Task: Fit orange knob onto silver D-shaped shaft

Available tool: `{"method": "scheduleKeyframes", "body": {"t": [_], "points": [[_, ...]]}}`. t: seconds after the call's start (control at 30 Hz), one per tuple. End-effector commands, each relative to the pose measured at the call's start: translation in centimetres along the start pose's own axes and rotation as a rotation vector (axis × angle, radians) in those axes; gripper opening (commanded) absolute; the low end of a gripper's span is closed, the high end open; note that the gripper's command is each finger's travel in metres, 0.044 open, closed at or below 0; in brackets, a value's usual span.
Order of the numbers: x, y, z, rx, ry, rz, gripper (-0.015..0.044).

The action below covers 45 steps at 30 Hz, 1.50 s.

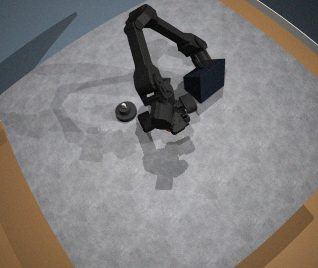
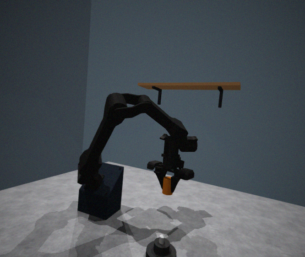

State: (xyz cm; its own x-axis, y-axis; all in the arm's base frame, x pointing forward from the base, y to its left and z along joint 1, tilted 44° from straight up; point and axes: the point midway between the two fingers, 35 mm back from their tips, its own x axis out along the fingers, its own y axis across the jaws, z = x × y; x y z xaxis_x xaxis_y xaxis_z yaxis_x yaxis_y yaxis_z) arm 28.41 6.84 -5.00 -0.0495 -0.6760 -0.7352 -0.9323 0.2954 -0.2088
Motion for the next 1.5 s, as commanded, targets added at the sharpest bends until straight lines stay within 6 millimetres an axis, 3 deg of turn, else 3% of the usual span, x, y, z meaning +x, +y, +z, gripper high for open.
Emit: {"method": "scheduleKeyframes", "body": {"t": [0.0,0.1,0.37,1.47], "points": [[-3.3,0.2,-0.3,0.007,-0.001,0.002,0.0000],[-4.4,0.4,-0.6,0.006,0.004,0.004,0.0000],[-4.5,0.4,-0.5,0.002,0.003,-0.045,0.0000],[-11.5,1.7,-1.5,-0.006,-0.002,-0.785,0.0000]]}}
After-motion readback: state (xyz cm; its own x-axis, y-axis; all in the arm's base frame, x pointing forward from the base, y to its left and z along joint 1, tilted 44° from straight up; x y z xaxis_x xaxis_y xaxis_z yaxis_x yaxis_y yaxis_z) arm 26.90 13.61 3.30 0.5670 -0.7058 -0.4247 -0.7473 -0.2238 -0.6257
